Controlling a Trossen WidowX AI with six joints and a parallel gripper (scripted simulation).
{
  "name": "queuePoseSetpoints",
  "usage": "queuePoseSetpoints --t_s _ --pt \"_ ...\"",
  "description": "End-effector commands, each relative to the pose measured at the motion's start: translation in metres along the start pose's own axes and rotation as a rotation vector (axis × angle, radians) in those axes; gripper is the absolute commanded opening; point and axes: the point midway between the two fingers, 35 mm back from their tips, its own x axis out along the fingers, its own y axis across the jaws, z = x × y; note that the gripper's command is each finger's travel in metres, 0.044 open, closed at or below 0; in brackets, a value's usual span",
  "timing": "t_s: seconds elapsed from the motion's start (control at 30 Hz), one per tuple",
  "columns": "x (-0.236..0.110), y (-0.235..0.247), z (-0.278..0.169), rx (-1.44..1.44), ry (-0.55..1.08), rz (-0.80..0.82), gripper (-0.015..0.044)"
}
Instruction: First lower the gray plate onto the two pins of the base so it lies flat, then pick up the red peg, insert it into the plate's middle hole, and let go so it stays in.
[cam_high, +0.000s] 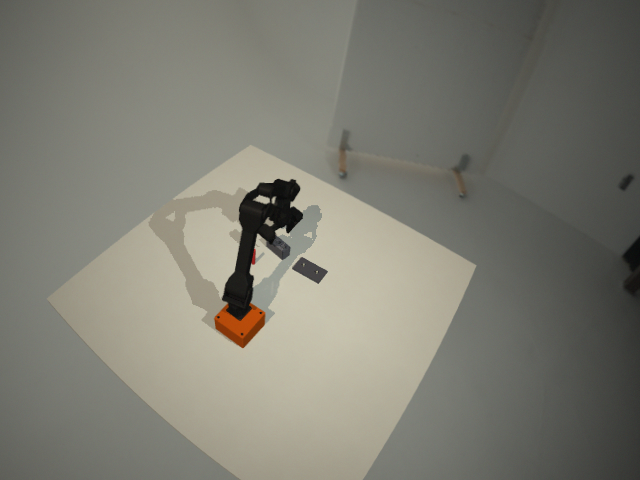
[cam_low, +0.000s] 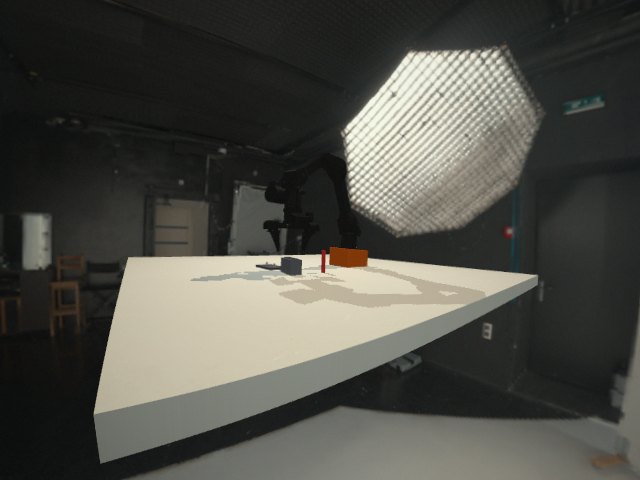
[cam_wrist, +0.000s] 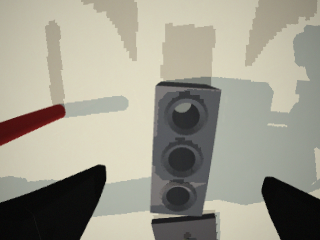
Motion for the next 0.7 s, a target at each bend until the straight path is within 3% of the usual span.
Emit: queuePoseSetpoints --t_s 0.0,0.67 --pt "0.008 0.001 0.000 -0.003 0.001 0.009 0.0440" --pt "0.039 0.001 0.000 -0.001 0.002 0.010 0.0440"
